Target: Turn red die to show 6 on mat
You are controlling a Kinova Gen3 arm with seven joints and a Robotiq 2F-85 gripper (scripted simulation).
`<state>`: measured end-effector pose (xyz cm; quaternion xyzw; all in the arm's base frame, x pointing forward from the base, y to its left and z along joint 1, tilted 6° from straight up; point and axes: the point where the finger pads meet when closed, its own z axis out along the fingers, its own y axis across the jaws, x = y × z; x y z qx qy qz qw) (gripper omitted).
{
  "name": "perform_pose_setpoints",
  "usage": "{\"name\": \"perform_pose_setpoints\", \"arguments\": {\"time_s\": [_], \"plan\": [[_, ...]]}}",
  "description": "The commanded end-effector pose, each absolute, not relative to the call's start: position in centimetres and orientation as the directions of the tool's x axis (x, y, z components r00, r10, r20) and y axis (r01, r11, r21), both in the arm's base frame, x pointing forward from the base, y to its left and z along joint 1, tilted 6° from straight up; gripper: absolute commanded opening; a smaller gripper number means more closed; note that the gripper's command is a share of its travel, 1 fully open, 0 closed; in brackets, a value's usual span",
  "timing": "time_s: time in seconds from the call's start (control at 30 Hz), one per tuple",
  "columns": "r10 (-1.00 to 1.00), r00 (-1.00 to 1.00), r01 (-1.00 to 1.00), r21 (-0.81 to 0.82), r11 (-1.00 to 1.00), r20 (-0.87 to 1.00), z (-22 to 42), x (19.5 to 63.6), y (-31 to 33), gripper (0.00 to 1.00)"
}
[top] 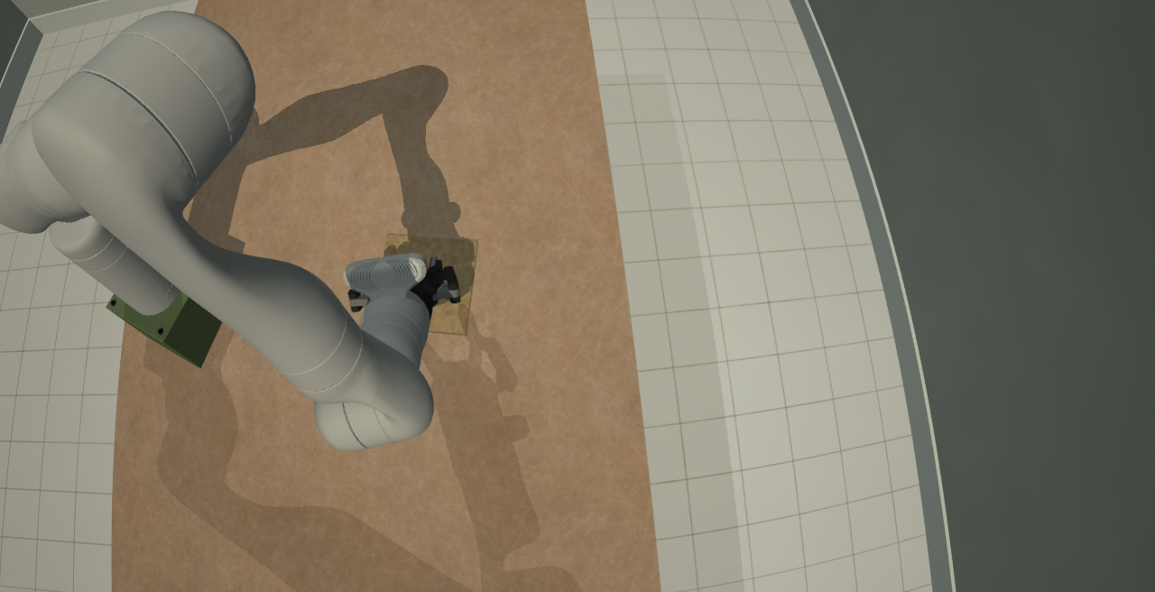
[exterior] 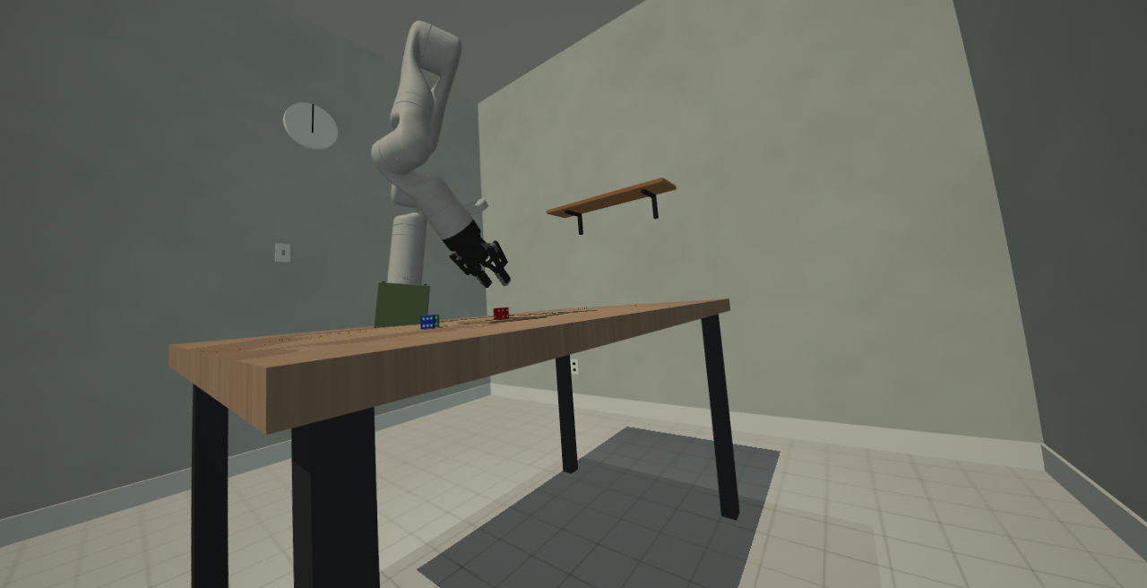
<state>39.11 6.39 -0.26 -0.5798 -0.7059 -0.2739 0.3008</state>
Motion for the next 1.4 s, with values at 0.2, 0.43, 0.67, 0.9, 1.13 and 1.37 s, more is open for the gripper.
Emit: {"name": "perform_pose_setpoints", "arguments": {"time_s": [0.2, 0.43, 0.67, 0.9, 1.13, 1.37], "plan": [[0.737, -0.169, 0.981, 0.041, 0.189, 0.654, 0.24, 39.09, 6.96, 0.61], [0.794, -0.179, 0.981, 0.049, 0.186, 0.582, 0.49, 39.13, 6.94, 0.61], [0.802, -0.18, 0.981, 0.048, 0.186, 0.57, 0.47, 39.1, 6.96, 0.61], [0.838, -0.181, 0.981, 0.038, 0.189, 0.515, 0.29, 38.93, 7.07, 0.61], [0.899, -0.188, 0.981, 0.04, 0.188, 0.395, 0.43, 38.93, 7.21, 0.61], [0.917, -0.191, 0.981, 0.049, 0.186, 0.351, 0.67, 39.05, 7.27, 0.61]]}}
